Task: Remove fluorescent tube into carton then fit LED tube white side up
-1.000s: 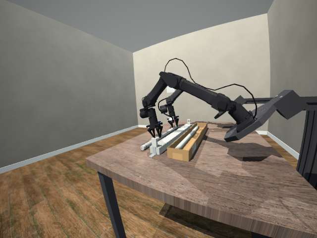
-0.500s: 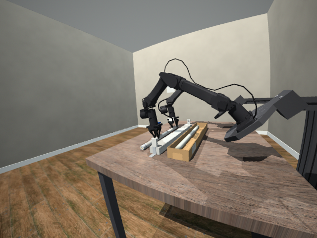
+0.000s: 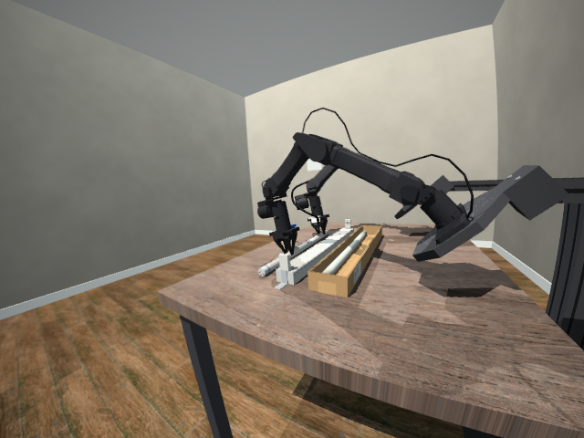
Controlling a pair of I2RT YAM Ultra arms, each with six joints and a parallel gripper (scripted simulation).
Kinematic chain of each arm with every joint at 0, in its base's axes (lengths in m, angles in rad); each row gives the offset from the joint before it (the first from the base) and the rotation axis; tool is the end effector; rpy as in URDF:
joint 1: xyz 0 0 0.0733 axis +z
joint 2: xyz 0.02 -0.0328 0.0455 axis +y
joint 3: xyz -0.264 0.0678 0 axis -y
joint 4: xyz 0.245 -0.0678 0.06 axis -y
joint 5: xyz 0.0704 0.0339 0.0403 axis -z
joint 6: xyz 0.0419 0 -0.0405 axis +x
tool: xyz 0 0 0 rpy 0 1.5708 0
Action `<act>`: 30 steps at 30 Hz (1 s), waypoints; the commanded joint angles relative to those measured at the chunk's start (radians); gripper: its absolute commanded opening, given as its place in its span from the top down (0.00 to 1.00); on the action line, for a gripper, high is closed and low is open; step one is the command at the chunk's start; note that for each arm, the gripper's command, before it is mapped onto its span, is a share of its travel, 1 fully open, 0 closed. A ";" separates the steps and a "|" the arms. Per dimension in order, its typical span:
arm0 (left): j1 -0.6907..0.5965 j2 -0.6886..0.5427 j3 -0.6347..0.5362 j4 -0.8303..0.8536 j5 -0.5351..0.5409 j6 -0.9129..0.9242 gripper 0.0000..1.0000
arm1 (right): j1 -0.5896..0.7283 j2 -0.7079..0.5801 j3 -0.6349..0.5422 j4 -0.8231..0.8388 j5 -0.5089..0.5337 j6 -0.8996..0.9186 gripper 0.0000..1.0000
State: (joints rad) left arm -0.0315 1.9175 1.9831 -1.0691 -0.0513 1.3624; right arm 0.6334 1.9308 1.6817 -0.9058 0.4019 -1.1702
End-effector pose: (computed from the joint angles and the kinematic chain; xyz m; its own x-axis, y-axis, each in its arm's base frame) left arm 0.4103 -0.0097 0.3483 -0.1706 0.9829 -0.0689 0.8255 0.1807 0.5347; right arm 0.3388 0.2298 0.2639 0.0968 -0.9803 0.1719 -0.8417 -0.1728 -0.5116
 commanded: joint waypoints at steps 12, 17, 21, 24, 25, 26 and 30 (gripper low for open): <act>0.003 -0.037 -0.002 0.001 0.012 0.007 0.89 | 0.025 -0.026 0.031 -0.003 -0.018 -0.001 0.89; 0.003 -0.037 -0.002 0.001 0.012 0.007 0.89 | 0.025 -0.026 0.031 -0.003 -0.018 -0.001 0.89; 0.001 -0.038 -0.008 -0.008 0.013 0.005 0.89 | 0.025 -0.036 0.030 -0.013 -0.018 0.002 0.89; -0.004 -0.041 -0.023 -0.015 0.012 -0.003 0.89 | 0.027 -0.038 0.026 -0.018 -0.017 0.007 0.89; -0.007 -0.039 0.001 -0.016 0.012 -0.006 0.89 | 0.028 -0.040 0.024 -0.020 -0.016 0.008 0.89; -0.010 -0.042 0.005 -0.016 0.012 -0.004 0.89 | 0.029 -0.042 0.023 -0.022 -0.015 0.009 0.89; -0.015 -0.052 -0.006 -0.026 0.011 -0.011 0.89 | 0.033 -0.048 0.017 -0.032 -0.001 0.013 0.89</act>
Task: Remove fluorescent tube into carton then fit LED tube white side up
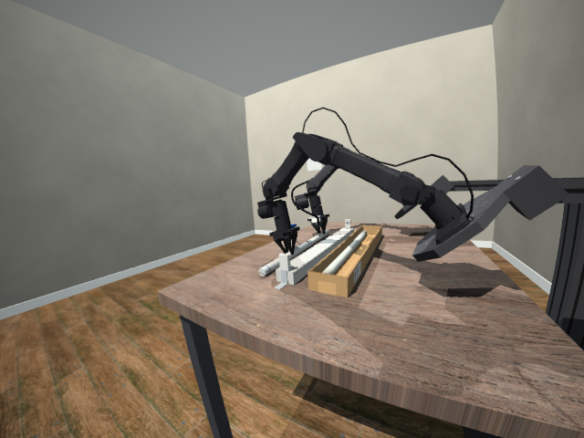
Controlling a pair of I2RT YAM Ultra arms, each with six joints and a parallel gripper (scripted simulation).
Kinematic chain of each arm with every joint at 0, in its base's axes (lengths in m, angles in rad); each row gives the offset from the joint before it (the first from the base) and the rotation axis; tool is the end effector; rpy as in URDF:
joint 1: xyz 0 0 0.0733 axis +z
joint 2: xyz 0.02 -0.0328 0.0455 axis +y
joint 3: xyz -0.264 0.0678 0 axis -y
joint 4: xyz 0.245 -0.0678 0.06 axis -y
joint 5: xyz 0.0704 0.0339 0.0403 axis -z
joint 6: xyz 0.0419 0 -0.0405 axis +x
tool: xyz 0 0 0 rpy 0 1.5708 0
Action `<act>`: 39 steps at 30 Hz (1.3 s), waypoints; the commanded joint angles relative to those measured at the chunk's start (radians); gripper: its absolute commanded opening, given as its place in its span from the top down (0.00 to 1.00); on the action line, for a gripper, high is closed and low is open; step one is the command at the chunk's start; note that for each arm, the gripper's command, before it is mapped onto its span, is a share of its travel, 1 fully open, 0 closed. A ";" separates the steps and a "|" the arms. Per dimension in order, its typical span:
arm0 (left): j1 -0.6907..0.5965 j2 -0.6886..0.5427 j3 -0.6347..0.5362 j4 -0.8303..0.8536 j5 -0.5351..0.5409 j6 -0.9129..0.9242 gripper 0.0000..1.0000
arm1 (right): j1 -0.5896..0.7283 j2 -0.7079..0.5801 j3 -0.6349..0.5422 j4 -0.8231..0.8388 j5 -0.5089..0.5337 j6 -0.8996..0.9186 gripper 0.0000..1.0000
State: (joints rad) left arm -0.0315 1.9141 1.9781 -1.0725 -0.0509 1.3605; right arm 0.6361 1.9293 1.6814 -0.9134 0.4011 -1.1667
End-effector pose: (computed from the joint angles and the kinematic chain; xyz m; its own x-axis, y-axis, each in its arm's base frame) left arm 0.4091 -0.0097 0.3479 -0.1723 0.9826 -0.0692 0.8279 0.1825 0.5304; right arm 0.3373 0.2301 0.2640 0.0977 -0.9801 0.1728 -0.8444 -0.1736 -0.5069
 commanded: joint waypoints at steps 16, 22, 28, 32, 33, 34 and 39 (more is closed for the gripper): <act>-0.019 -0.082 0.015 -0.028 0.007 -0.008 0.89 | 0.045 -0.074 0.034 -0.037 -0.004 0.016 0.89; -0.020 -0.085 0.016 -0.037 0.003 -0.013 0.89 | 0.047 -0.077 0.035 -0.048 0.007 0.020 0.89; -0.021 -0.094 0.000 -0.046 -0.003 -0.015 0.89 | 0.053 -0.086 0.036 -0.058 0.020 0.025 0.89; -0.022 -0.096 -0.017 -0.053 0.003 -0.016 0.89 | 0.056 -0.088 0.039 -0.067 0.013 0.028 0.89; -0.022 -0.098 -0.022 -0.054 0.003 -0.016 0.89 | 0.057 -0.089 0.039 -0.068 0.010 0.028 0.89; -0.022 -0.099 -0.027 -0.054 0.002 -0.016 0.89 | 0.058 -0.090 0.040 -0.069 0.007 0.028 0.89; -0.023 -0.105 0.014 -0.049 0.003 -0.008 0.89 | 0.060 -0.094 0.042 -0.068 0.004 0.021 0.89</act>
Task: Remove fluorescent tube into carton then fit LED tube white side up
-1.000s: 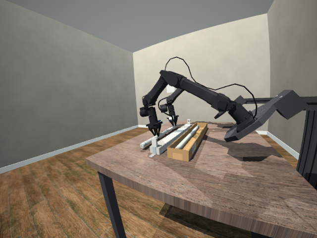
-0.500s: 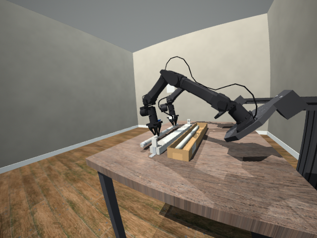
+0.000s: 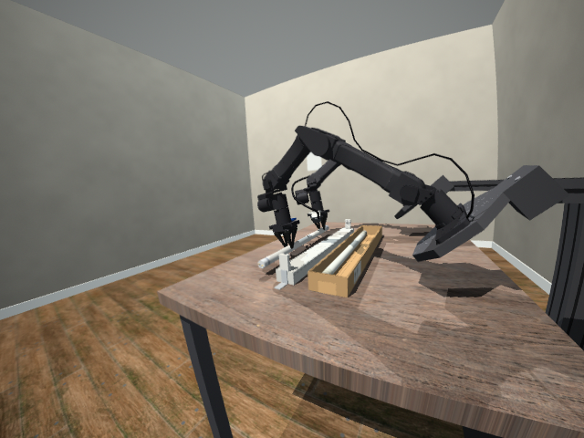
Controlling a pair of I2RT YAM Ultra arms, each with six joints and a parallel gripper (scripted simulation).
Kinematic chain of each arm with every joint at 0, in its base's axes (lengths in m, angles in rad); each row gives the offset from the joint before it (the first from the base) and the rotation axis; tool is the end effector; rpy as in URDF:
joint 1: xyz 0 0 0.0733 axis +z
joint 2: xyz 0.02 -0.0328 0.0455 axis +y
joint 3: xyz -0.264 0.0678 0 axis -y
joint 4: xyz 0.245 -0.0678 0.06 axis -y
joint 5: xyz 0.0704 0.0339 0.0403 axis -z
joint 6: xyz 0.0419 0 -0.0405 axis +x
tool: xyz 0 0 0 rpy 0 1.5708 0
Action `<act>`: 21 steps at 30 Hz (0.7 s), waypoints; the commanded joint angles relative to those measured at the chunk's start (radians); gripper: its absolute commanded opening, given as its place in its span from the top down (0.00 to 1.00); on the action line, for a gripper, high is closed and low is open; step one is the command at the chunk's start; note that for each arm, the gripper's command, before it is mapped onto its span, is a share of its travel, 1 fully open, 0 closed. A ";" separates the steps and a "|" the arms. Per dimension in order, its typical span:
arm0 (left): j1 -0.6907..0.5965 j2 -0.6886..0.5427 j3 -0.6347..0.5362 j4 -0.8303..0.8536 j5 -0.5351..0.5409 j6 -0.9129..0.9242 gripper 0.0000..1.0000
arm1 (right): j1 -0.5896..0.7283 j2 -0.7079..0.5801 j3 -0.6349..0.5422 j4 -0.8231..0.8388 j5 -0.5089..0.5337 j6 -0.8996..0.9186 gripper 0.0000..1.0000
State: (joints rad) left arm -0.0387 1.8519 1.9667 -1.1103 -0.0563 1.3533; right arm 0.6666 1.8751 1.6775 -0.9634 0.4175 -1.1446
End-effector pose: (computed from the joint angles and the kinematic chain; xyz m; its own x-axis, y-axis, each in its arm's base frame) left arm 0.3905 -0.0117 0.3658 -0.1731 0.9823 -0.0713 0.8204 0.1838 0.5415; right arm 0.3197 0.2313 0.2816 0.1010 -0.9796 0.1739 -0.8375 -0.1781 -0.5165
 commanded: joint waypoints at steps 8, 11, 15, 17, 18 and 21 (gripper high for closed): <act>-0.017 -0.044 -0.023 0.019 0.000 -0.002 0.89 | 0.031 -0.041 -0.031 0.021 0.008 -0.008 0.89; -0.017 -0.051 -0.025 0.030 0.006 -0.005 0.89 | 0.031 -0.047 -0.030 0.031 0.003 -0.009 0.89; -0.017 -0.051 0.014 0.004 0.008 -0.001 0.89 | 0.031 -0.045 0.006 0.025 -0.009 -0.007 0.89; -0.017 -0.051 -0.002 0.028 0.007 -0.002 0.89 | 0.031 -0.044 -0.044 0.030 -0.007 -0.010 0.89; -0.017 -0.051 -0.042 0.029 0.006 -0.003 0.89 | 0.032 -0.044 -0.022 0.032 -0.006 -0.010 0.89; -0.017 -0.051 -0.014 0.015 0.007 -0.002 0.89 | 0.032 -0.046 -0.010 0.028 -0.007 -0.009 0.89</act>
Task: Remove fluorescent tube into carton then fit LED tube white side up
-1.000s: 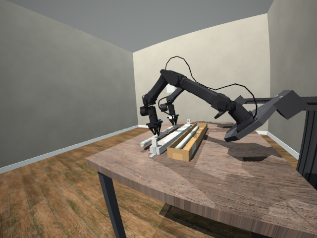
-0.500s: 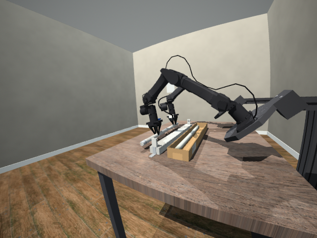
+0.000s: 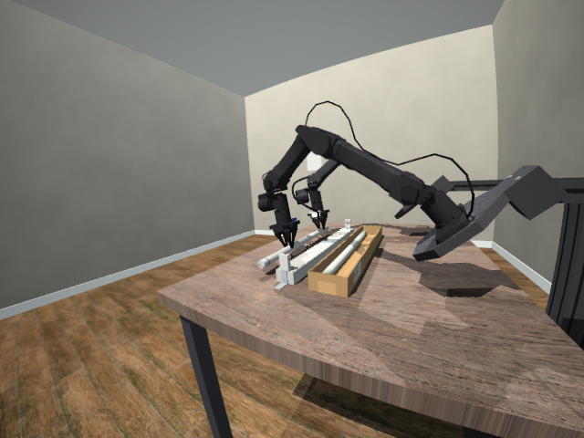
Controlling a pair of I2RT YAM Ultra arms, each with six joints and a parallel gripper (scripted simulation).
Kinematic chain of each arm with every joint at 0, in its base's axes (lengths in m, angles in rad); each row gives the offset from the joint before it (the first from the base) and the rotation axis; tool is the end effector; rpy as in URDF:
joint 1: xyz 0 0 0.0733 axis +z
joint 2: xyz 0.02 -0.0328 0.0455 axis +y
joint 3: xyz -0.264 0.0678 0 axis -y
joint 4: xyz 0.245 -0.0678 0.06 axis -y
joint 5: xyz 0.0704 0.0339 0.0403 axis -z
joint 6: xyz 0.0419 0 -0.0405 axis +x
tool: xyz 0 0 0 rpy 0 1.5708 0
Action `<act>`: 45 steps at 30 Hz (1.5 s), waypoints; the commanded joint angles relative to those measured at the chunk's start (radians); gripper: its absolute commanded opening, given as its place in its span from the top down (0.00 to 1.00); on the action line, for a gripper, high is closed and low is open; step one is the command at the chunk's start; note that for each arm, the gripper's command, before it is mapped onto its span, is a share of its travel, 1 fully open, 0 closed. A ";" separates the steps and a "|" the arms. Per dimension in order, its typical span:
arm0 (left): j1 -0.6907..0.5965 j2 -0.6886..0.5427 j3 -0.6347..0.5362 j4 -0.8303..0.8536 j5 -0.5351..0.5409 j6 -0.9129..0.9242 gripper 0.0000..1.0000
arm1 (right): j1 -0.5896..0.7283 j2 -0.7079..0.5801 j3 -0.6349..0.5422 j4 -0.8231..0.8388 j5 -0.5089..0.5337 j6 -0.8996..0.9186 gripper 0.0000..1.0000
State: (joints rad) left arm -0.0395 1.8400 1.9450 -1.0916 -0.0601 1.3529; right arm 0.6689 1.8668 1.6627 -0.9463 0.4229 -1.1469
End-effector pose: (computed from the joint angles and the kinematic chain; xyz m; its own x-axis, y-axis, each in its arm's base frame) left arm 0.3891 -0.0118 0.3649 -0.1740 0.9822 -0.0703 0.8152 0.1837 0.5493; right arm 0.3185 0.2312 0.2812 0.1011 -0.9796 0.1736 -0.8314 -0.1790 -0.5261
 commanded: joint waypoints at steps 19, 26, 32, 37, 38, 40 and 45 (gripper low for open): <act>-0.018 -0.065 -0.055 0.051 0.004 0.007 0.89 | 0.033 -0.056 -0.060 0.055 0.013 -0.014 0.89; -0.018 -0.080 -0.032 0.041 0.003 0.005 0.89 | 0.034 -0.070 -0.016 0.039 0.002 -0.017 0.89; -0.018 -0.078 -0.029 0.062 0.002 0.004 0.89 | 0.036 -0.070 -0.014 0.069 0.004 -0.017 0.89; -0.019 -0.084 -0.095 0.097 -0.006 0.002 0.89 | 0.038 -0.070 -0.088 0.096 0.019 -0.019 0.89; -0.019 -0.087 -0.101 0.104 -0.011 0.003 0.89 | 0.038 -0.071 -0.085 0.102 0.029 -0.019 0.89; -0.019 -0.096 -0.110 0.115 -0.017 -0.004 0.89 | 0.037 -0.083 -0.100 0.110 0.026 -0.022 0.89; -0.020 -0.097 -0.061 0.079 -0.003 -0.002 0.89 | 0.039 -0.083 -0.041 0.094 0.011 -0.023 0.89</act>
State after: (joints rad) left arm -0.0456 1.7870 1.8442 -0.9997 -0.0727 1.3525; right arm 0.6788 1.8256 1.5810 -0.8623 0.4469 -1.1595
